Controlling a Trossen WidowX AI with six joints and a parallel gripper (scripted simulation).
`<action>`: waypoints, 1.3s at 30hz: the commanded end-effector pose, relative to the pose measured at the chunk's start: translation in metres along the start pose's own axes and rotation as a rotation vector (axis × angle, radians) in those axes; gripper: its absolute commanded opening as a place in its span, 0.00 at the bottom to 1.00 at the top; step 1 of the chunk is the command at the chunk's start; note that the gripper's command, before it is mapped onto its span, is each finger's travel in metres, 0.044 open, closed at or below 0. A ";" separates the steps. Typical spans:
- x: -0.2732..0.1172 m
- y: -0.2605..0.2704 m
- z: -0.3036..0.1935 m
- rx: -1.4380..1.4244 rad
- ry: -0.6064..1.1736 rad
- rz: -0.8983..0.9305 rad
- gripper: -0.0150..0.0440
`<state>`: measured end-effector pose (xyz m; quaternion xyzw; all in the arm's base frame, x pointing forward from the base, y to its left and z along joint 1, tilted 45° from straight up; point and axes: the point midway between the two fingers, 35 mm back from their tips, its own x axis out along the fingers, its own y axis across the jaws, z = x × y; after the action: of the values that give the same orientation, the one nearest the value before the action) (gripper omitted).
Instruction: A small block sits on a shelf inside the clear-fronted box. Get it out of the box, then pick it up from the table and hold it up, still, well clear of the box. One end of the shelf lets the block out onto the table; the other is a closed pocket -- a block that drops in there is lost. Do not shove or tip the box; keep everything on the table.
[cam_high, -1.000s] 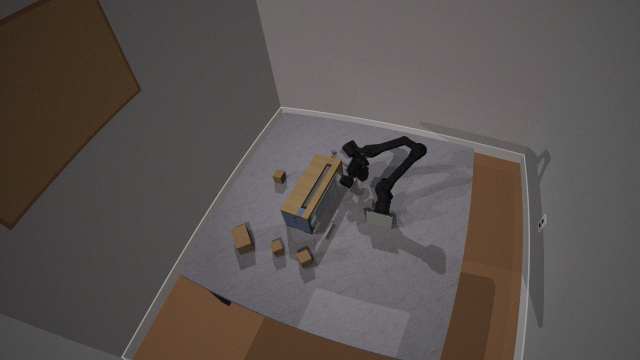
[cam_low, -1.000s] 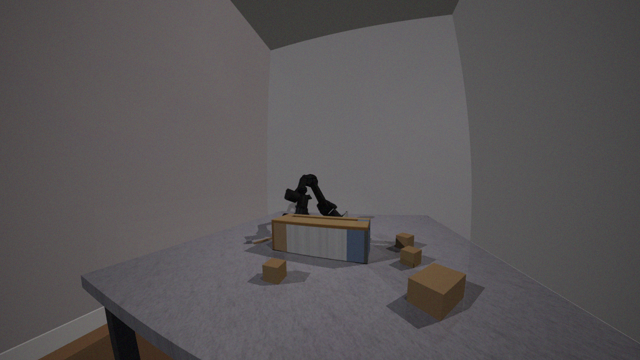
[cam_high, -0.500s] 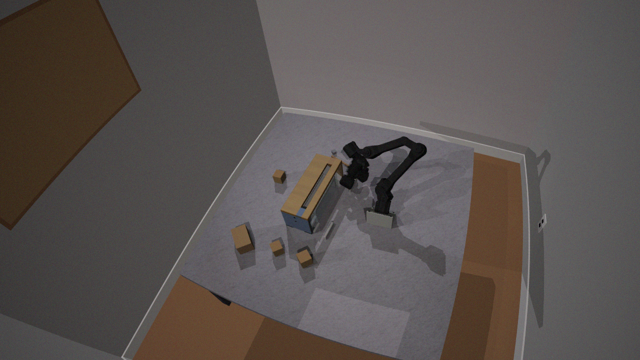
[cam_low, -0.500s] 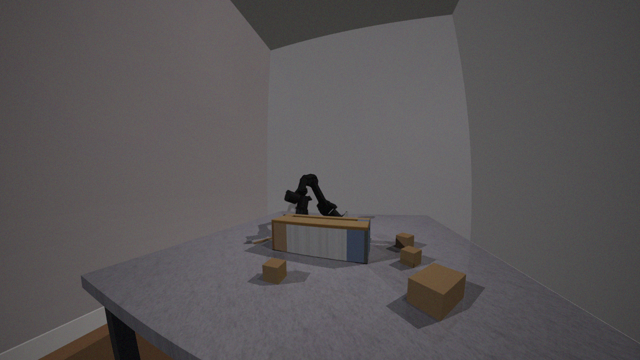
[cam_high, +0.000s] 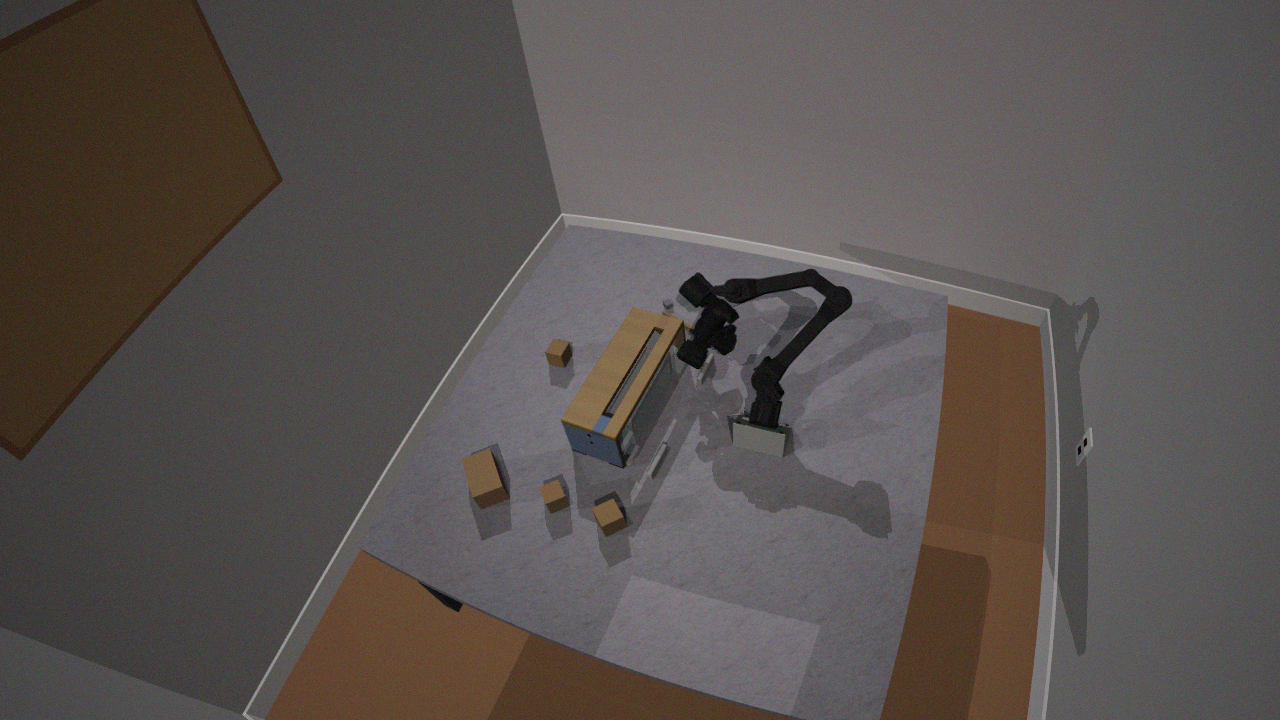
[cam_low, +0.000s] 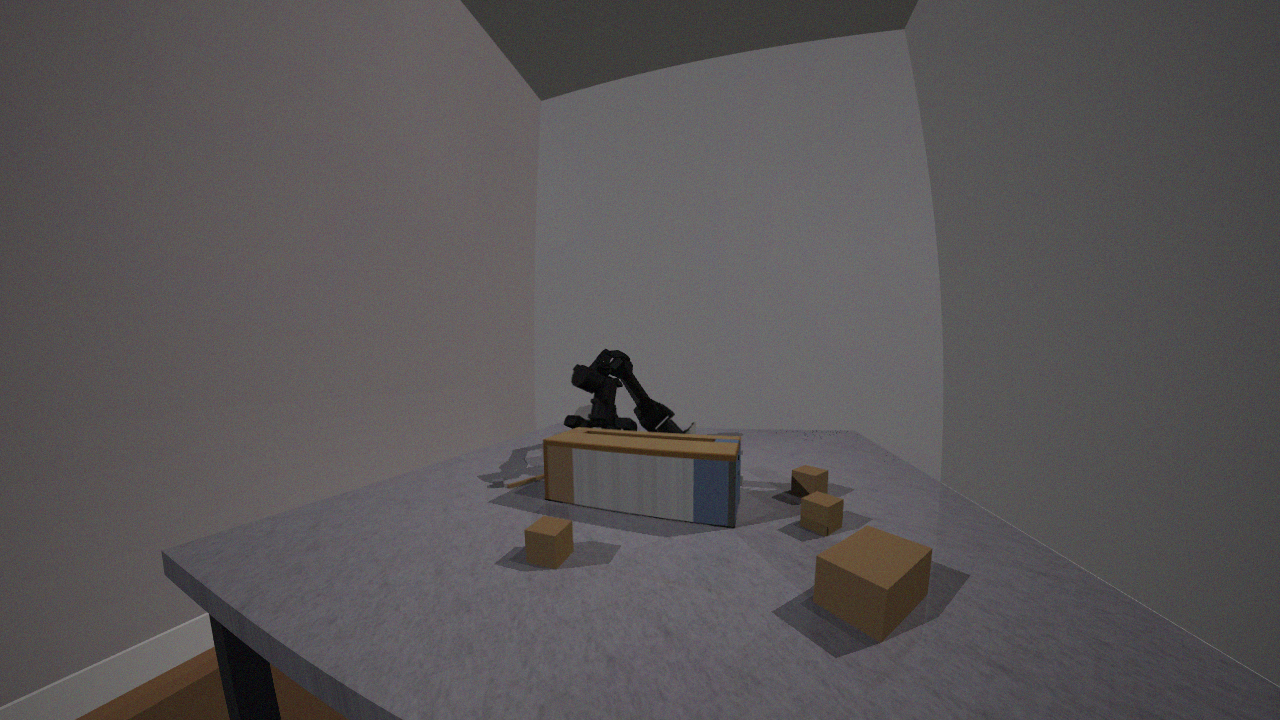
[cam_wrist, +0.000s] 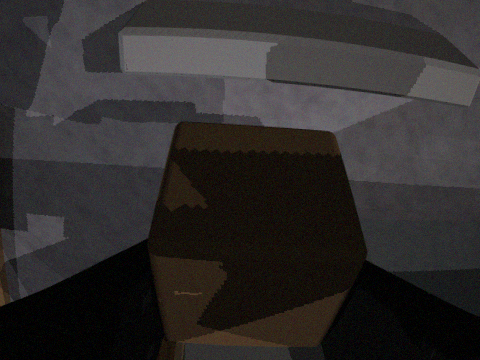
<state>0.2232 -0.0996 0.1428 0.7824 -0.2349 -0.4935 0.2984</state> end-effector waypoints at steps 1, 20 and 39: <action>-0.013 0.002 -0.005 0.005 0.002 0.009 0.25; -0.028 -0.004 -0.010 -0.565 -0.019 0.006 0.25; -0.038 -0.014 -0.013 -1.367 -0.042 -0.014 0.25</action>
<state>0.2203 -0.0635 0.1600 0.4523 0.0998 -0.5530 0.6926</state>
